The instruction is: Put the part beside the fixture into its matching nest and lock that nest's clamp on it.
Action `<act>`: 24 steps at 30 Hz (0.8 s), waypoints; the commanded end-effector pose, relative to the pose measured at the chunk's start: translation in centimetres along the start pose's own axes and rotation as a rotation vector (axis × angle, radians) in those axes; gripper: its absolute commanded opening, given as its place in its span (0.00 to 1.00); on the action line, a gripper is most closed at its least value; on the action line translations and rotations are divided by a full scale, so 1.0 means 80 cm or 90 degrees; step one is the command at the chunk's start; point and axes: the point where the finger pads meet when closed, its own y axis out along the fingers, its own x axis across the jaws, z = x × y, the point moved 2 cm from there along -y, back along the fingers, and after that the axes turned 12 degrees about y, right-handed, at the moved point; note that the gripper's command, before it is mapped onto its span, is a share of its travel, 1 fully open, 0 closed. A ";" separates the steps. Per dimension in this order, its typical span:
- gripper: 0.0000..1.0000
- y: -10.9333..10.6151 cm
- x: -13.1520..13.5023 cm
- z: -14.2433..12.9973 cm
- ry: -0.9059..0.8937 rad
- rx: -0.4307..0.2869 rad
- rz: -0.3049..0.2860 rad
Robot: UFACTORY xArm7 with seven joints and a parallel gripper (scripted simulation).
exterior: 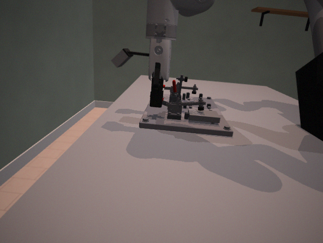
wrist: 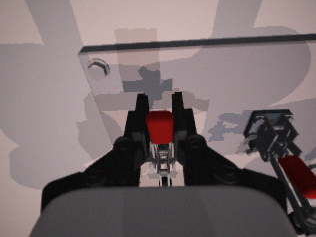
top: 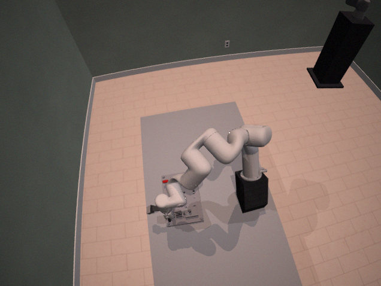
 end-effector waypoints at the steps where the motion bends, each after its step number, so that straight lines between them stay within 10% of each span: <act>1: 0.00 0.002 -0.002 0.003 0.000 0.001 0.001; 24: 0.00 0.010 -0.003 0.006 0.000 0.001 0.001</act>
